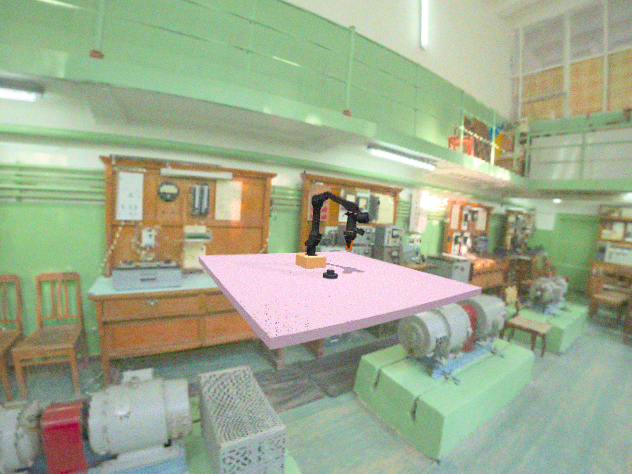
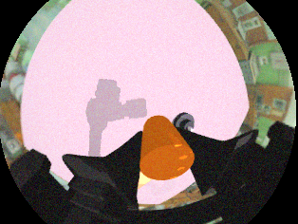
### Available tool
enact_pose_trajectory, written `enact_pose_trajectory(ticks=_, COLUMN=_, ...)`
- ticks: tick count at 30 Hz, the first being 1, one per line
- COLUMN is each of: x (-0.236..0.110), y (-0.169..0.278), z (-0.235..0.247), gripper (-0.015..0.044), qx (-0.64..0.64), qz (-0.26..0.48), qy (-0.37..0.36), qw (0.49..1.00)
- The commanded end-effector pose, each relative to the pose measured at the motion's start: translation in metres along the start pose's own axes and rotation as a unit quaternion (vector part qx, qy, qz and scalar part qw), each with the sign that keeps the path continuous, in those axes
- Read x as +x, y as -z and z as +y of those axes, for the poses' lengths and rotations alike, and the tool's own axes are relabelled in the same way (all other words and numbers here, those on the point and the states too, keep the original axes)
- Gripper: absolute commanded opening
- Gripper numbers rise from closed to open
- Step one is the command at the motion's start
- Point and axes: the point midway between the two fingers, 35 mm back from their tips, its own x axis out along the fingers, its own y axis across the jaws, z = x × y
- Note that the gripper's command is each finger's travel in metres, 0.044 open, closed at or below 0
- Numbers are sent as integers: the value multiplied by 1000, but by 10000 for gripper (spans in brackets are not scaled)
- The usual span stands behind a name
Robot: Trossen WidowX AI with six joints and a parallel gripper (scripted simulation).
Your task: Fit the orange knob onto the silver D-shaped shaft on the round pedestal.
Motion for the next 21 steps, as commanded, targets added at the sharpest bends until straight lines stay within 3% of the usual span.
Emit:
enact_pose_trajectory(ticks=1, x=9, y=-2, z=-3, gripper=0, qx=-1, qz=-7, qy=-59, qw=998)
enact_pose_trajectory(ticks=8, x=24, y=-5, z=-3, gripper=0, qx=0, qz=-7, qy=-75, qw=997)
enact_pose_trajectory(ticks=21, x=99, y=-14, z=4, gripper=0, qx=-1, qz=-6, qy=-76, qw=997)
